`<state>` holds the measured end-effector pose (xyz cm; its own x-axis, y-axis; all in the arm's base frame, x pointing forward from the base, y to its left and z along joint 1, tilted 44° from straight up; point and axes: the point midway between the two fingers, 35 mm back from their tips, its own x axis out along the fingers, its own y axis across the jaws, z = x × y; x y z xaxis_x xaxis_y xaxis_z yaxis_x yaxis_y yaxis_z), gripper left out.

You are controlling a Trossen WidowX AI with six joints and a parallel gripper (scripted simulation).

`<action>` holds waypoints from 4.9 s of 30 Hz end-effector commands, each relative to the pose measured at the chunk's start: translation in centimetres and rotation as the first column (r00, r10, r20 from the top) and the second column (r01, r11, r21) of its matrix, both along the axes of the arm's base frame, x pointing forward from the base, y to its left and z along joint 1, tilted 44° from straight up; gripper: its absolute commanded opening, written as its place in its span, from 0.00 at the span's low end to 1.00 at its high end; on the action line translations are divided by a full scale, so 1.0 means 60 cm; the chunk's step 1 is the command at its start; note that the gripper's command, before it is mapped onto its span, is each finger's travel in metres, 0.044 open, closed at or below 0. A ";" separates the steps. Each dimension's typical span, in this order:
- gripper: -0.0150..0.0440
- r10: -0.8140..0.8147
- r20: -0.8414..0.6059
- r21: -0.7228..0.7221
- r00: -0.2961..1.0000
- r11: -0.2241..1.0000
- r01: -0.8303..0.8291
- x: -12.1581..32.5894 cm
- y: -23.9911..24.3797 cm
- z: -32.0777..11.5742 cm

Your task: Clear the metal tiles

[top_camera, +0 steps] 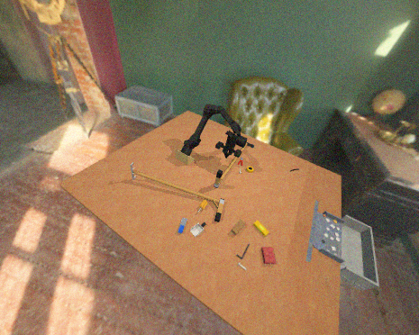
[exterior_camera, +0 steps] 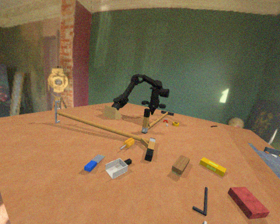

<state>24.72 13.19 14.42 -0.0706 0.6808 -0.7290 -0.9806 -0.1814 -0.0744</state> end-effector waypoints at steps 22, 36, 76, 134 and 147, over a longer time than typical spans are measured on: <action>0.25 -0.014 -0.013 0.014 1.000 1.000 0.014 -0.007 0.048 -0.039; 0.25 -0.014 -0.012 0.015 1.000 1.000 0.014 0.015 0.052 -0.034; 0.25 -0.014 -0.010 0.015 1.000 1.000 0.014 0.080 0.065 -0.025; 0.25 -0.015 -0.007 0.017 1.000 1.000 0.015 0.174 0.082 -0.028; 0.25 -0.024 -0.002 0.009 1.000 1.000 0.024 0.180 0.032 0.025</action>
<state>35.30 15.83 15.27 -0.0548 0.6900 -0.7217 -0.9856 -0.1531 -0.0716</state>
